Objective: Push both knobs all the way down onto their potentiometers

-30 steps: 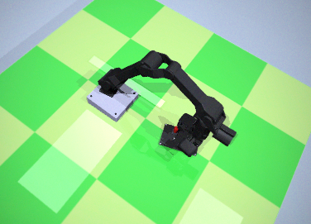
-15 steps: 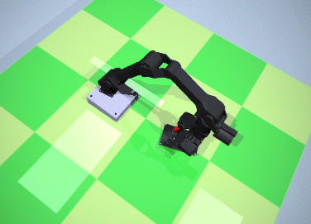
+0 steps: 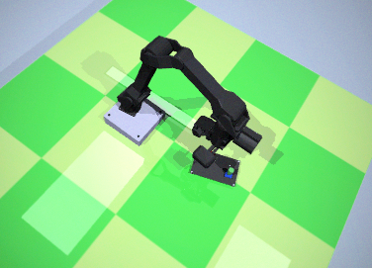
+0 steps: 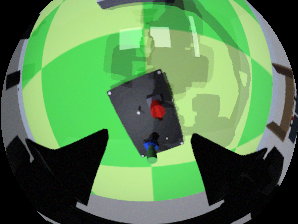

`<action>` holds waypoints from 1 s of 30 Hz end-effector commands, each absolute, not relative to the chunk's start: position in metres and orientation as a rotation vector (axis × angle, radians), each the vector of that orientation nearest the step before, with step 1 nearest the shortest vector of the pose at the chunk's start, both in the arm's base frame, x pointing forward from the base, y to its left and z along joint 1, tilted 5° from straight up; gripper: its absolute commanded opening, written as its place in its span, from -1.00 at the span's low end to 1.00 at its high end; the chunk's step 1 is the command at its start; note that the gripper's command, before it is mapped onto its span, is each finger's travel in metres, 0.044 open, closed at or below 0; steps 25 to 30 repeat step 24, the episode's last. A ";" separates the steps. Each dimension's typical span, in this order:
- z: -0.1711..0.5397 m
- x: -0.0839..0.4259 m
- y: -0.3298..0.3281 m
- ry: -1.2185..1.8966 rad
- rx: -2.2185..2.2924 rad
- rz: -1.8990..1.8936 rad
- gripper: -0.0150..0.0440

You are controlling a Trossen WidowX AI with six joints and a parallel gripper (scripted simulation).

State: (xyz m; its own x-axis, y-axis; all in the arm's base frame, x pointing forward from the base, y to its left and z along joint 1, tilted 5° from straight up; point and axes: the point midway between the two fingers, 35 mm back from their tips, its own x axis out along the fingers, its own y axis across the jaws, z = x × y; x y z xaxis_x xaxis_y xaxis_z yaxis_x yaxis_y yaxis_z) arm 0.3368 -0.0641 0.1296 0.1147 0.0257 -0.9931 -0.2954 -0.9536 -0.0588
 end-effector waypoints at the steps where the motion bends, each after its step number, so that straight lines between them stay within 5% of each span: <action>1: 0.126 0.290 -0.056 0.264 -2.142 1.940 1.00; 7: 0.113 0.229 -0.045 0.265 -2.140 1.944 1.00; 30: 0.112 0.227 -0.044 0.265 -2.140 1.944 1.00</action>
